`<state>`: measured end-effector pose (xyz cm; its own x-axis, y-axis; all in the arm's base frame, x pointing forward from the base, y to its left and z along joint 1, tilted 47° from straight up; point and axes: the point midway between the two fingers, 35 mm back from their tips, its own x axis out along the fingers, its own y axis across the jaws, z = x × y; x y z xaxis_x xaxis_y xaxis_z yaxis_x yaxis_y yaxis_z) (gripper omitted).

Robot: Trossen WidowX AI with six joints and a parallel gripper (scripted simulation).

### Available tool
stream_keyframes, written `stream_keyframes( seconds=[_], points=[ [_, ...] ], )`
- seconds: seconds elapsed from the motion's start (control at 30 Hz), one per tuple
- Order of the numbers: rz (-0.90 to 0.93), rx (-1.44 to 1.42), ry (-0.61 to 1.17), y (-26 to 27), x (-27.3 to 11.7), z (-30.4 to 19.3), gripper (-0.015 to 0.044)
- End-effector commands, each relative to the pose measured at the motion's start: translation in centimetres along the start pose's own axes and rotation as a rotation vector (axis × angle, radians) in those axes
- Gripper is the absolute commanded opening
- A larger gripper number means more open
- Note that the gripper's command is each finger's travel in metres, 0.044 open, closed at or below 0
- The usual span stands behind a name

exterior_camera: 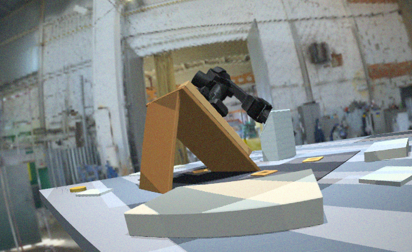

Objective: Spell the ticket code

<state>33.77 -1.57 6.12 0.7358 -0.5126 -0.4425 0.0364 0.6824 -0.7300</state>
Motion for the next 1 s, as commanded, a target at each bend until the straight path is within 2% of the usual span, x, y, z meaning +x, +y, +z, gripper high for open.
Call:
stream_keyframes(
  seconds=[0.0,0.97],
  points=[
    [0.000,-0.002,0.005,0.4,0.0,-0.2,0.0000],
    [0.001,-0.001,0.005,2.0,0.0,-0.1,0.0000]
  ],
)
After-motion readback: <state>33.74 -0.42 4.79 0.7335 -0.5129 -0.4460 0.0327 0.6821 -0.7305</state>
